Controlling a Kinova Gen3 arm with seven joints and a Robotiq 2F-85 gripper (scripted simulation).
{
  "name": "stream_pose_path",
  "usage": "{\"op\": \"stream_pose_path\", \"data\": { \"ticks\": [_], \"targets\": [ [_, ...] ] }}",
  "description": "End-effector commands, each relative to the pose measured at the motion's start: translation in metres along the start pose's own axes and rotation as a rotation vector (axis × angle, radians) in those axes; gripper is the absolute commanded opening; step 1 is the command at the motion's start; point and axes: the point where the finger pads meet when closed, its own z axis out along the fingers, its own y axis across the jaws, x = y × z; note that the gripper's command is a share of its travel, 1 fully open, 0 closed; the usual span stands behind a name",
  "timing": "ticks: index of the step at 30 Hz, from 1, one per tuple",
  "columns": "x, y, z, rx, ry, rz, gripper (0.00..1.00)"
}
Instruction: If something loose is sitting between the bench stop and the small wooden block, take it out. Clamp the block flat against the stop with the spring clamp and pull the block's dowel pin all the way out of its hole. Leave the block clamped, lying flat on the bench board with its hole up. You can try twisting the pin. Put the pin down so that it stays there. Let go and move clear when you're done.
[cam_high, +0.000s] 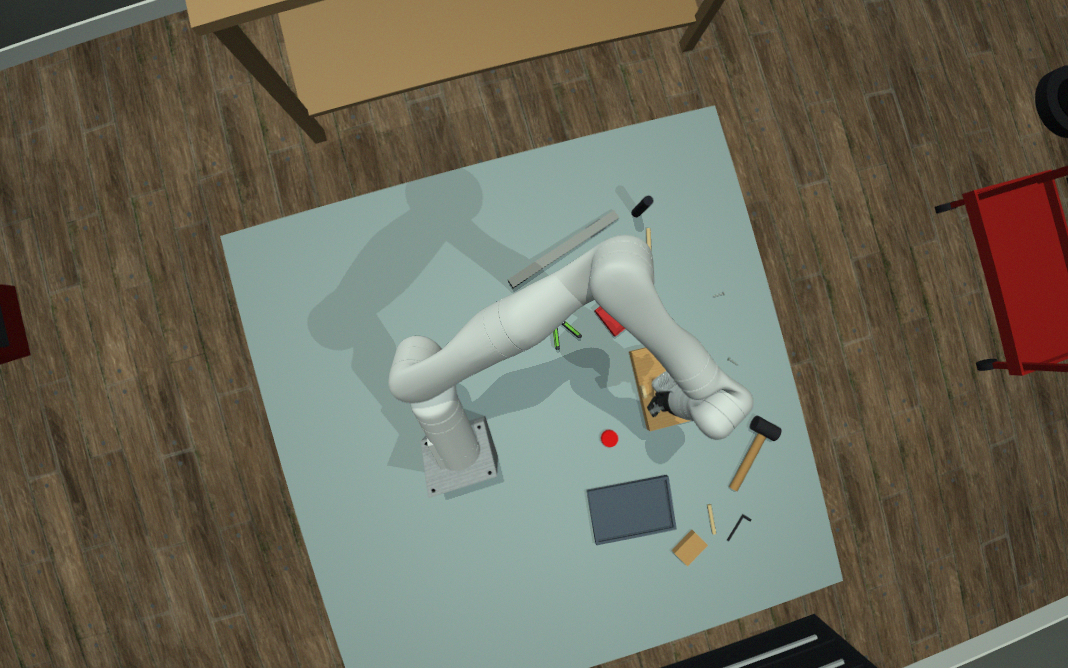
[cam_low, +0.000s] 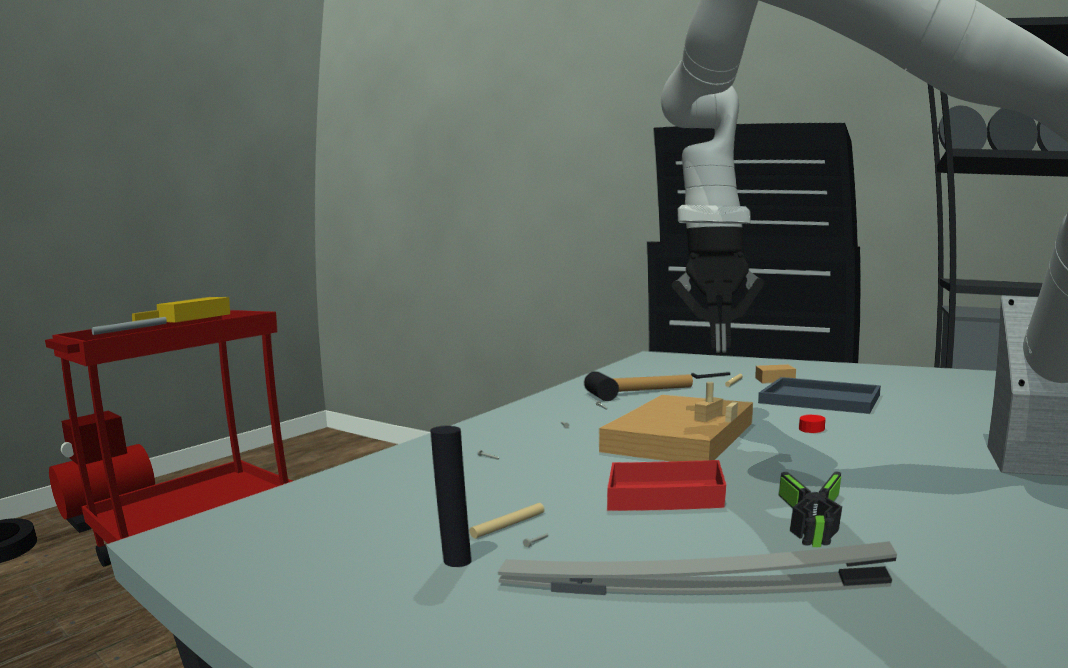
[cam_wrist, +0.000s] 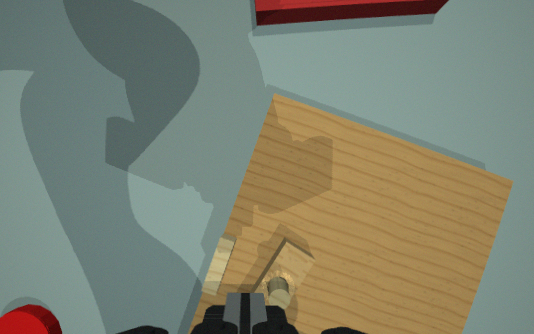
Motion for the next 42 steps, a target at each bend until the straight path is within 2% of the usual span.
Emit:
{"op": "stream_pose_path", "data": {
  "ticks": [1, 20, 42],
  "targets": [
    [-0.0043, 0.0024, -0.0044, -0.009, -0.016, -0.073, 0.1],
    [-0.0045, 0.0057, -0.0062, -0.013, -0.024, -0.384, 0.1],
    [-0.0051, 0.0087, -0.0072, -0.017, -0.033, -0.653, 0.1]
  ]
}}
